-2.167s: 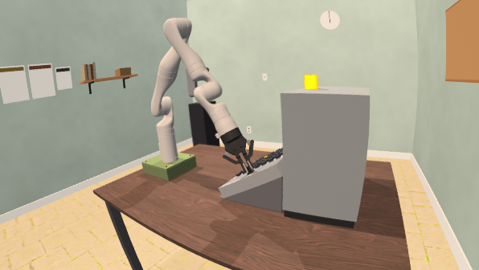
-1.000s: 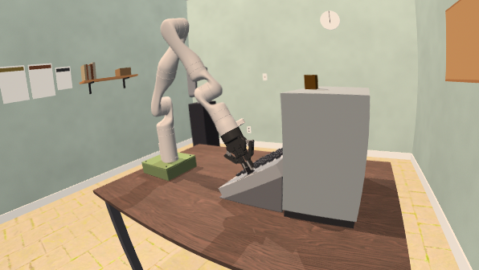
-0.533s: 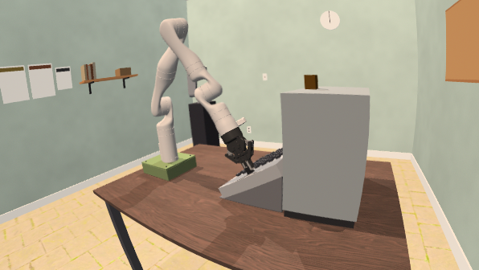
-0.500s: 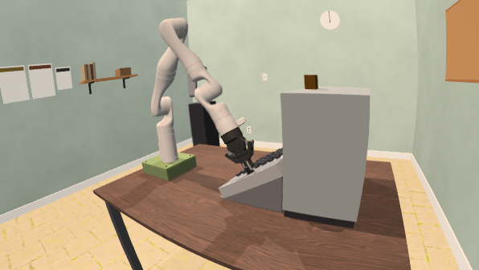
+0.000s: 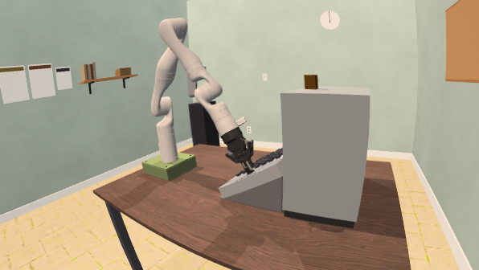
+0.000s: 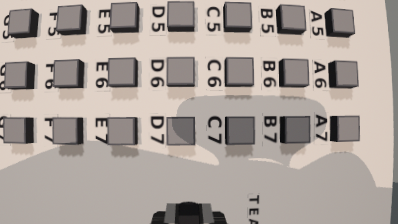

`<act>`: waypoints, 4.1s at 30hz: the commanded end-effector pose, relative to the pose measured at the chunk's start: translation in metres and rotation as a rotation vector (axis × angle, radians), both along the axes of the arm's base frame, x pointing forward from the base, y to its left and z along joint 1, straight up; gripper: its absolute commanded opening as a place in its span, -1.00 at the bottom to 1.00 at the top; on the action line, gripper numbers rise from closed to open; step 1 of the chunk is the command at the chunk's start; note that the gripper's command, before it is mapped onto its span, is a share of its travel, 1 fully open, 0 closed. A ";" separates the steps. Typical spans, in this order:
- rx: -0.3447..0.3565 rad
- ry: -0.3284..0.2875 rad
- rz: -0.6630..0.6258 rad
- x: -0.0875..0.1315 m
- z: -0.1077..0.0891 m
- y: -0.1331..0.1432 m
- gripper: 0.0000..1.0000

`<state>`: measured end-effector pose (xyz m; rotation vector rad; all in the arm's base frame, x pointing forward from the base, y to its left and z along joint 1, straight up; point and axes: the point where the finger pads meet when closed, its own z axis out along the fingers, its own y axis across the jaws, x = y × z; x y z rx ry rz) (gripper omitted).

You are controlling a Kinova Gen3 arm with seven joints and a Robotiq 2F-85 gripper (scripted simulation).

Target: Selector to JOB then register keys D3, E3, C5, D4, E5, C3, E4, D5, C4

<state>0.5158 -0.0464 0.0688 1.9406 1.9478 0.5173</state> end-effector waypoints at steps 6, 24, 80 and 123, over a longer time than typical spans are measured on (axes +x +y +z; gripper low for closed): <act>0.011 0.003 -0.043 -0.002 -0.002 -0.007 -0.80; 0.011 0.003 -0.044 -0.002 -0.002 -0.007 -0.80; 0.011 0.003 -0.044 -0.002 -0.002 -0.007 0.20; 0.012 0.004 -0.044 -0.027 0.043 -0.007 -0.80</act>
